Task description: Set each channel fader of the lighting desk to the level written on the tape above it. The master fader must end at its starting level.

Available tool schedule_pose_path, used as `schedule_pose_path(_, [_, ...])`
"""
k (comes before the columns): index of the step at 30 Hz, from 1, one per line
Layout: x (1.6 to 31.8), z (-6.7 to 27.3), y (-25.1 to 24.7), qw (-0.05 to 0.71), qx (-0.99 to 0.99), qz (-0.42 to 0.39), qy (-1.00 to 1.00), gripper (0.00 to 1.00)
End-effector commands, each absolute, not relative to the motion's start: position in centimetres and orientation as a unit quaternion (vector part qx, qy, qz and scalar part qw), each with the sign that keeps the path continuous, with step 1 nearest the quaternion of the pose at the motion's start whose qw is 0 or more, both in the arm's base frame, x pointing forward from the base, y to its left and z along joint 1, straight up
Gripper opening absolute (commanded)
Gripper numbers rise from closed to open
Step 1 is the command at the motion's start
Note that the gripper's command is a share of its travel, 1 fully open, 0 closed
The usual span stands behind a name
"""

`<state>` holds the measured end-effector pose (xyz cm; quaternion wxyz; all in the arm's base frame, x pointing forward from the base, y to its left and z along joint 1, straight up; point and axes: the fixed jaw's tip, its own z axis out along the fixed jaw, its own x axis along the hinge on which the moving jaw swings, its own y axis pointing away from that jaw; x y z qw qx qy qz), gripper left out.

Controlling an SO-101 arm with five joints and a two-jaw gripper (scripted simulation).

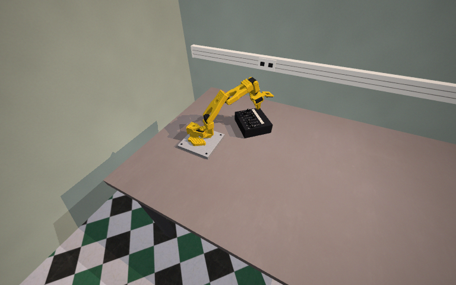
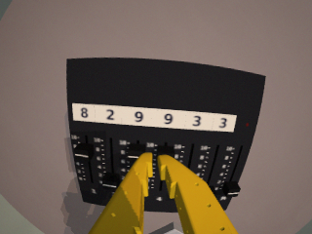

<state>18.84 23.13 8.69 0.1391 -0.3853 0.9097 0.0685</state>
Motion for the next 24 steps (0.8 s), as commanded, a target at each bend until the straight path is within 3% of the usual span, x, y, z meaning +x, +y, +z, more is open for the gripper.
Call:
schedule_pose_path(1, [18.54,8.45,23.22,0.132,-0.391,0.066,0.908,0.00])
schedule_pose_path(24, [18.36,8.63,23.00,0.124,-0.346,0.070,0.927,0.00])
